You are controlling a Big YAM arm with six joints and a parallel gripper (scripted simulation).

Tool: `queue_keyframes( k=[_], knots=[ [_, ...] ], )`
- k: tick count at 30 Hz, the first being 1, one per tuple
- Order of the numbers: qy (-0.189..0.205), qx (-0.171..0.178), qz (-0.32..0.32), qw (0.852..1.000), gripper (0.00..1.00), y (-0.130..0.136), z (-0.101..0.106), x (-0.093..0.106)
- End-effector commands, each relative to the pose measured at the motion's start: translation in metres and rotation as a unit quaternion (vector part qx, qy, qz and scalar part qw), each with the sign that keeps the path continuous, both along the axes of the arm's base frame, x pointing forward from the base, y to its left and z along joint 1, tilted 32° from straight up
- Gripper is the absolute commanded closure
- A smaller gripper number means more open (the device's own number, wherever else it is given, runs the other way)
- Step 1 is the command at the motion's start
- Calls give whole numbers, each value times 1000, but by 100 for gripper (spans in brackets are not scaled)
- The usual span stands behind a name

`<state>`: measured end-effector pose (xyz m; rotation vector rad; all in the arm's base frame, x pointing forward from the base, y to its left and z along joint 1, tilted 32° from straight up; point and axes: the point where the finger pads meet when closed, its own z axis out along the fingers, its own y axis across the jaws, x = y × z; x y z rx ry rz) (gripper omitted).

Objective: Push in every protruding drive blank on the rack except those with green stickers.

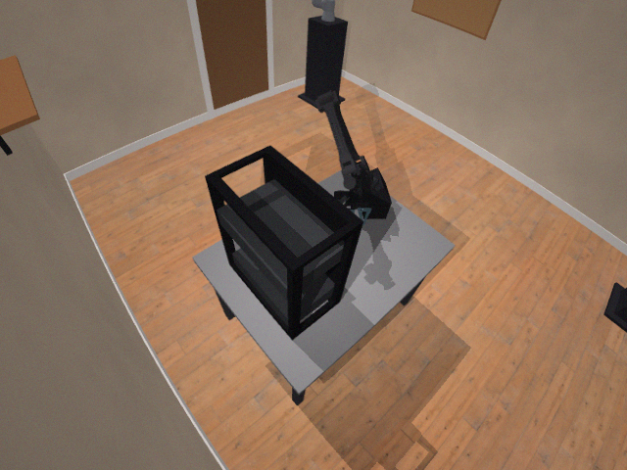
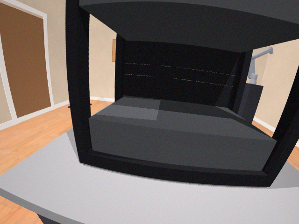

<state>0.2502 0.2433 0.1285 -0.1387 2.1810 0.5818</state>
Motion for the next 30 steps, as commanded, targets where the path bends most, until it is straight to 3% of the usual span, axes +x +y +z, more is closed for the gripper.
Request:
queue_keyframes(
  k=[1,6,12,14,24,29,30],
  knots=[
    [-22,46,-31,998,0,-3,2,12],
    [-70,118,-65,988,0,-5,25,28],
    [-124,202,-102,966,0,-15,54,40],
    [-124,202,-102,966,0,-15,54,40],
    [-196,327,-151,912,0,-42,98,45],
    [-224,378,-168,882,0,-58,115,43],
    [-224,378,-168,882,0,-58,115,43]
  ],
)
